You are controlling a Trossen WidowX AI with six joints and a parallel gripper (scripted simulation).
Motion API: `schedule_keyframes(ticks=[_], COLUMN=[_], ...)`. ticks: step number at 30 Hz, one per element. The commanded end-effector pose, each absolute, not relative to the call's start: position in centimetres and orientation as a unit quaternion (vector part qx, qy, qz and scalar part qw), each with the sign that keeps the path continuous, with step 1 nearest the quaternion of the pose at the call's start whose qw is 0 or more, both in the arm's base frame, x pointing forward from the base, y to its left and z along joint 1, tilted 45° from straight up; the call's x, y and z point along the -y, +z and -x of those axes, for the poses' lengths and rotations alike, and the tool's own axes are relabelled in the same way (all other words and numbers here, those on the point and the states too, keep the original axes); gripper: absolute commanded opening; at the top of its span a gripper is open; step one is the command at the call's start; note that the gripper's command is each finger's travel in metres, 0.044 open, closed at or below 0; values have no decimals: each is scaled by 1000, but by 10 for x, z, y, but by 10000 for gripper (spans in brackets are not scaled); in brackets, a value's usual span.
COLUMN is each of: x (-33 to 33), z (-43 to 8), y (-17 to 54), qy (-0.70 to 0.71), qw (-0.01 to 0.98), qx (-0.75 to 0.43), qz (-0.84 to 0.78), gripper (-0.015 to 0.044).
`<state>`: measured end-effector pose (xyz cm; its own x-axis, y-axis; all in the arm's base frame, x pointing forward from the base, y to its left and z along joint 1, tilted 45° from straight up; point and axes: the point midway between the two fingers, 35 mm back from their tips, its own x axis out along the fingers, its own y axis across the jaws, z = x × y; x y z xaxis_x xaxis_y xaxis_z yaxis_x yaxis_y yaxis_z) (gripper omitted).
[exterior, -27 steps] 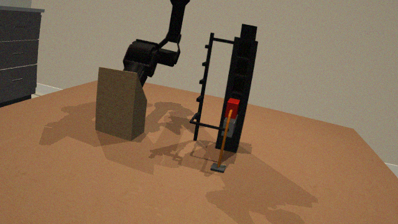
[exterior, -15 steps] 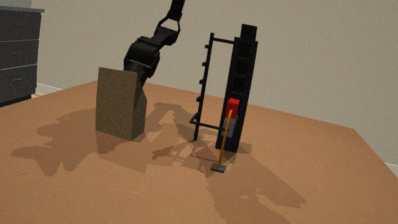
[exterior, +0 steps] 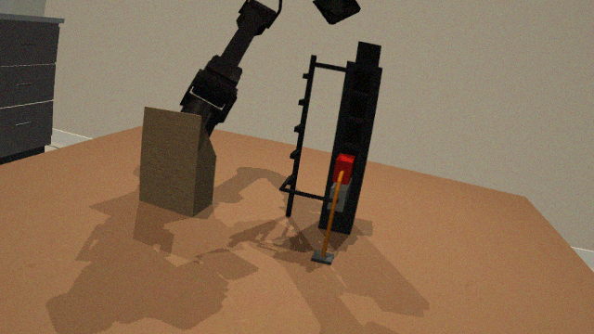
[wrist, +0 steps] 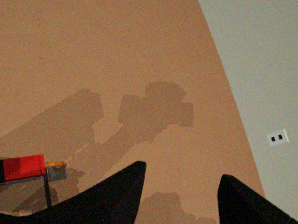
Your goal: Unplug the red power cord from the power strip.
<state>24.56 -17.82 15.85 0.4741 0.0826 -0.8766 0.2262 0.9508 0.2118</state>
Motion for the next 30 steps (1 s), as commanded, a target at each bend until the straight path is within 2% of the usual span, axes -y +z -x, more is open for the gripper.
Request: schedule_keyframes(ticks=[1,9,17,30], x=[139,91,39,38], z=[-274,-288,-287,-286], y=[105,51,2,0], qy=[-55,-120,-232,-236], qw=[728,537,310,304], qx=[-581,-654,-703,-704], qz=[-360,-520,-596,-597], gripper=[160,160,160,160])
